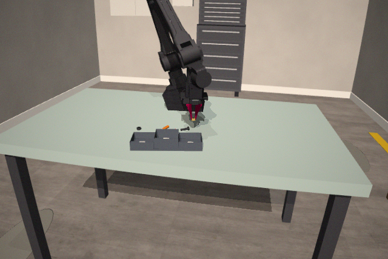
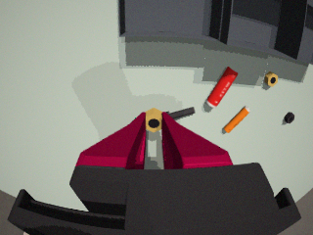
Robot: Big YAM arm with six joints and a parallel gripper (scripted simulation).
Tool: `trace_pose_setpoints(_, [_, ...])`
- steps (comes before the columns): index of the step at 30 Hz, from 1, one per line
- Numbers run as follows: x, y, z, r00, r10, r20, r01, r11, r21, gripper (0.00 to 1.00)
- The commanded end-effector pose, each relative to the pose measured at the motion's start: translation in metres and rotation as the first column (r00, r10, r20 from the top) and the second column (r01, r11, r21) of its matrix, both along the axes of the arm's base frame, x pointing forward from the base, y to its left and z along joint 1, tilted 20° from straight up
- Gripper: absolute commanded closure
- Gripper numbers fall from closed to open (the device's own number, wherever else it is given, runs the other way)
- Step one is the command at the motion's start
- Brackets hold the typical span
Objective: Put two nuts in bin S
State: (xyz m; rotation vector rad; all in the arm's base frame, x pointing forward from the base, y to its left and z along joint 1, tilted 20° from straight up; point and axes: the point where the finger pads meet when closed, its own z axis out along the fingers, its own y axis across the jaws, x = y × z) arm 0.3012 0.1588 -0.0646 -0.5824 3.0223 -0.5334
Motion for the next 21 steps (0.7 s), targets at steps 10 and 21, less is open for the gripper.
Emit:
trace_pose_setpoints(10, [0.009,0.0198,0.0045,1.0,0.009,0.024,-0.009,1.0,0.02,0.89])
trace_pose_setpoints(21, [0.0107,0.0217,0.0054,1.0,0.009,0.027,-0.009,1.0,0.022,0.89])
